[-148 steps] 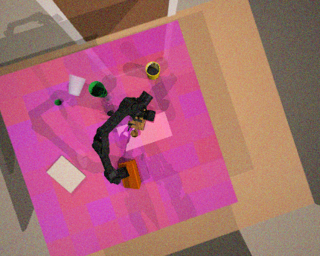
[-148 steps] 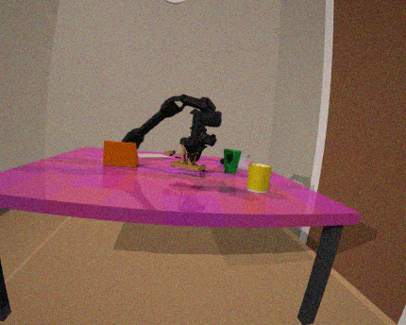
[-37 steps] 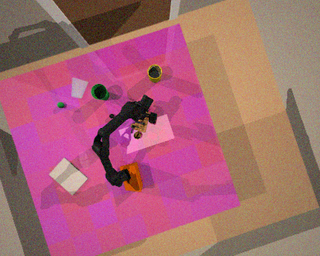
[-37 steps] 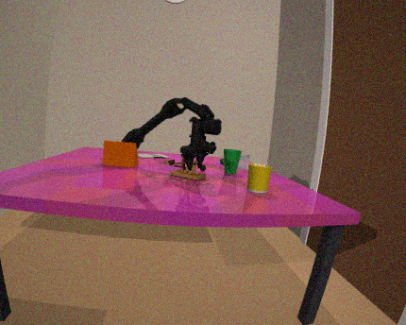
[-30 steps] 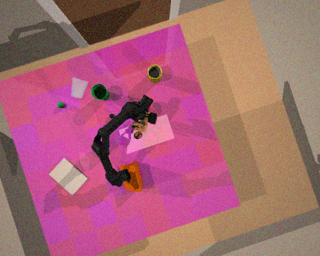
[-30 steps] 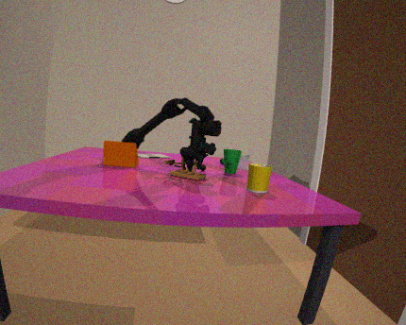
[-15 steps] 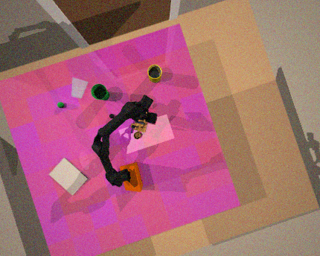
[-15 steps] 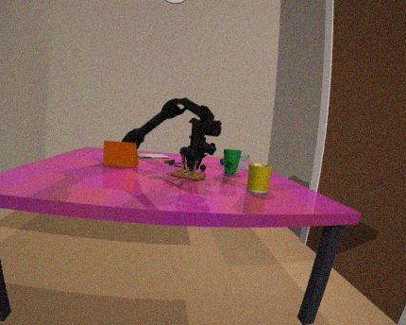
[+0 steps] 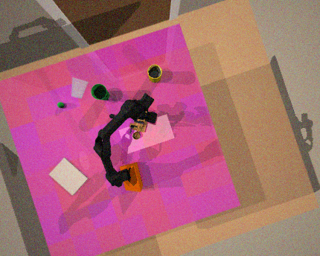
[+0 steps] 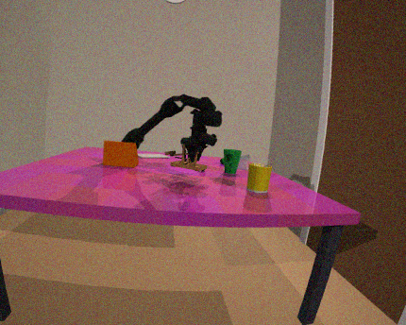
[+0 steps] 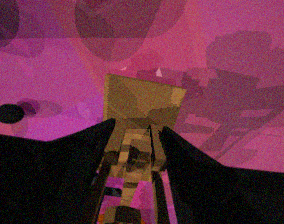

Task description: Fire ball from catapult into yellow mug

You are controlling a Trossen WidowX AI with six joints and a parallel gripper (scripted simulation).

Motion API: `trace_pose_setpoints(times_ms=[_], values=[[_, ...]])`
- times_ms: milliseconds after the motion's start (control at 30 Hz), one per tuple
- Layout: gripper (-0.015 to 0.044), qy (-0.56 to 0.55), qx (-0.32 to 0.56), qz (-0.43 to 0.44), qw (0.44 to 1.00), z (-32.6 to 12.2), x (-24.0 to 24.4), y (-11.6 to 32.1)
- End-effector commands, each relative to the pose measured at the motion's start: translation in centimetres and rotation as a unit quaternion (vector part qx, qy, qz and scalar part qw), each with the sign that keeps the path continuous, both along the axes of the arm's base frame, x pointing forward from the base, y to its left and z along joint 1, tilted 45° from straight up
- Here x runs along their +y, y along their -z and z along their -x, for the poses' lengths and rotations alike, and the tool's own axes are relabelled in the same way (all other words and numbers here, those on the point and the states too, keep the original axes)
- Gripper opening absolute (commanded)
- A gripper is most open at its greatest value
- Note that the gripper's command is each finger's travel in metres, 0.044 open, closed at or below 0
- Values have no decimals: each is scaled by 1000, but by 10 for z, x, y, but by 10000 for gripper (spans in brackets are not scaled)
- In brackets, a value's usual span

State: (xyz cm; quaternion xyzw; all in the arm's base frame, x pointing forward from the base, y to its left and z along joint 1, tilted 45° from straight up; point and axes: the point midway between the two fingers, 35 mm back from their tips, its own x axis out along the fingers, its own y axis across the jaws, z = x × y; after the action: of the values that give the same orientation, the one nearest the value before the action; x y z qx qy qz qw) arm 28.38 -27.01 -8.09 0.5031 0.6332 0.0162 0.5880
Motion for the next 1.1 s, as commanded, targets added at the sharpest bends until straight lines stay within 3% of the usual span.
trace_pose_setpoints(times_ms=[0, 967, 1067], values=[[0, 2, -2, 3, 1000, -1, 1, 2], [0, -4, -2, 1, 1000, -9, 26, 27], [79, -4, -2, 1, 1000, -9, 26, 27]])
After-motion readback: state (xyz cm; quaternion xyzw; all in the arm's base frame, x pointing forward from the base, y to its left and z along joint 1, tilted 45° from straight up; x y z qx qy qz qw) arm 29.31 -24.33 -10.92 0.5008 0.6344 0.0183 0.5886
